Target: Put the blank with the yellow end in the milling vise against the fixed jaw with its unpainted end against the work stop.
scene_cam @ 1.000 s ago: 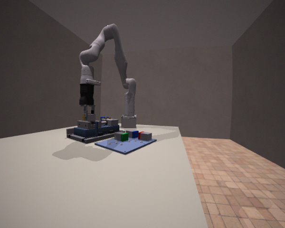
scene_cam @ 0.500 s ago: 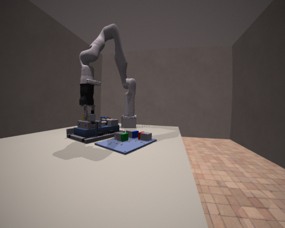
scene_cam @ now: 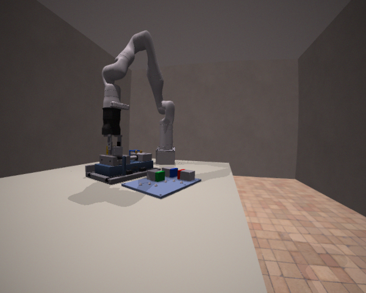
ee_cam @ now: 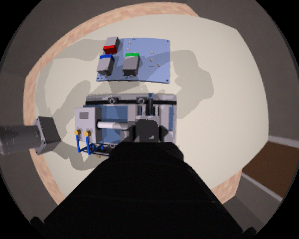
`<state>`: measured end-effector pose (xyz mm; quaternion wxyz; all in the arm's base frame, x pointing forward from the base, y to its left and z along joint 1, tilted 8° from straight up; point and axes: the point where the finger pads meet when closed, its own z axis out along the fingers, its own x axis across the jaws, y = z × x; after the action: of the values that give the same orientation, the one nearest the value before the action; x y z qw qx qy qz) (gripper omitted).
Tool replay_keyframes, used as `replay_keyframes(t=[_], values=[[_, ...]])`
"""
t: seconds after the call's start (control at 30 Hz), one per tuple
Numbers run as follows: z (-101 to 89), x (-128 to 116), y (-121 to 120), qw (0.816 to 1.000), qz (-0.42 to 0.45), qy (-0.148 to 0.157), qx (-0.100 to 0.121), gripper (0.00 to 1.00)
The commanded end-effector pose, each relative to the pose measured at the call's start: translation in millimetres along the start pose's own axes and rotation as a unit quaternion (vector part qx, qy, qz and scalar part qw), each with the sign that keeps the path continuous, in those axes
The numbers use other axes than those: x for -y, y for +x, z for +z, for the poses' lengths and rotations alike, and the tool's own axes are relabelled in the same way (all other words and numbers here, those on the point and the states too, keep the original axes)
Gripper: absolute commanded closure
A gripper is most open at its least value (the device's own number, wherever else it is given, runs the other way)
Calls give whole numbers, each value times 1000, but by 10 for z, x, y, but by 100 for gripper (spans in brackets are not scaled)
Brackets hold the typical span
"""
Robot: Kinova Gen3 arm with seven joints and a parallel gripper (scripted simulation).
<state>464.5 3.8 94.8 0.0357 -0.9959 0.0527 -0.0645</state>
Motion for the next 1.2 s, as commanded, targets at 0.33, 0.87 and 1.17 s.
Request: replay_keyframes(t=[0.33, 0.87, 1.17], values=[[2, -1, 7, 1000, 4, 0, -1, 100], [1, -1, 7, 1000, 4, 0, -1, 100], [-7, 0, 7, 1000, 0, 0, -1, 100]])
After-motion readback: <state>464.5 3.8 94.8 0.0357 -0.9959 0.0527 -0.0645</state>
